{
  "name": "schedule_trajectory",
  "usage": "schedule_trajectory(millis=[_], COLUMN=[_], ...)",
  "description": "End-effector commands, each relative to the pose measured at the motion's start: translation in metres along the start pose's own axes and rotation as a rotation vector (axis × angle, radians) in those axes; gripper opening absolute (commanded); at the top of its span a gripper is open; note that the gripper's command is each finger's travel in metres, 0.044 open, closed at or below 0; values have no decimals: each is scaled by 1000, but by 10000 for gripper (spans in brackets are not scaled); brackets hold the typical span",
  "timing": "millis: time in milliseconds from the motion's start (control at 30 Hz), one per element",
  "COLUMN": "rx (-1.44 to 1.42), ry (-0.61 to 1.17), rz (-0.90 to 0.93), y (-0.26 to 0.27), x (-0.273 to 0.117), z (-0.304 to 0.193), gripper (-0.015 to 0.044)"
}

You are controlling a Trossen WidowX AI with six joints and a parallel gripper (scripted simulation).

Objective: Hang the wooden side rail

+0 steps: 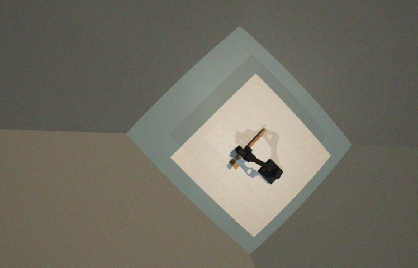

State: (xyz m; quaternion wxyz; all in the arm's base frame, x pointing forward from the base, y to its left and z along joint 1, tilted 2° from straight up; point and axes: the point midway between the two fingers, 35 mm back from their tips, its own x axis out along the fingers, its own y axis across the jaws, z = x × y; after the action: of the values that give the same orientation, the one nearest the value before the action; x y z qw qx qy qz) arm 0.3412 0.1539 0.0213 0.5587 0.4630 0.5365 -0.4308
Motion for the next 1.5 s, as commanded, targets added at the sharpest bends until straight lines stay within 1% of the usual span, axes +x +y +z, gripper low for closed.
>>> schedule_trajectory(millis=[0, 1467], rx=[10, 10], ry=[0, 0], rz=[3, 3], y=[0, 0], x=[-3, -10], z=[0, 0], gripper=[0, 0])
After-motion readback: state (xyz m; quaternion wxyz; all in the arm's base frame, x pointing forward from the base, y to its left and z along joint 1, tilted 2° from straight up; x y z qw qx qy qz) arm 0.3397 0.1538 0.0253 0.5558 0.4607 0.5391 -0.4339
